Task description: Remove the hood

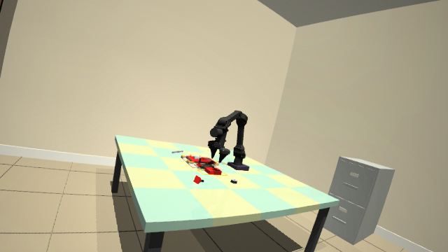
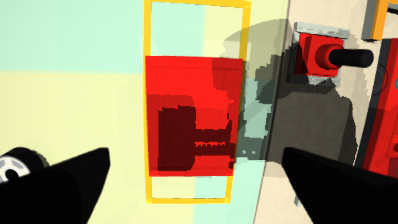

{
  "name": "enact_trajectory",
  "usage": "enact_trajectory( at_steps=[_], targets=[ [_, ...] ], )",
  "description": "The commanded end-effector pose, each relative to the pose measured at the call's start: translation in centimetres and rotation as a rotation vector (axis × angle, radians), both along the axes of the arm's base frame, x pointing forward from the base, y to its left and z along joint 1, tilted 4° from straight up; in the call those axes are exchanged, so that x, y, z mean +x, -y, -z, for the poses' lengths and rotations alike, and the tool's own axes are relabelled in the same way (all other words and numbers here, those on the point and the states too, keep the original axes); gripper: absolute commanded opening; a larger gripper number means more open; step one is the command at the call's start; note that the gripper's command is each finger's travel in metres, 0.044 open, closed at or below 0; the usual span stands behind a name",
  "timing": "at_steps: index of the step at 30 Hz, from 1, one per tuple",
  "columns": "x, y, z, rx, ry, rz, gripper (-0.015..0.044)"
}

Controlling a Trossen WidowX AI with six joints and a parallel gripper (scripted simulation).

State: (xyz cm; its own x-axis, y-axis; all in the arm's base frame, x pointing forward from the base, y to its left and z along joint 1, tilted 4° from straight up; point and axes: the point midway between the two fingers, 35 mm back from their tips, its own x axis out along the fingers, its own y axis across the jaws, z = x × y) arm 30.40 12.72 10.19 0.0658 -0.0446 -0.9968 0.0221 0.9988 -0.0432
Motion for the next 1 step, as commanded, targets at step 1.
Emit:
enact_trajectory(
  at_steps=[1],
  targets=[
    [0.0,-0.02,-0.07,0.001,0.001,0.003,0.044]
  ],
)
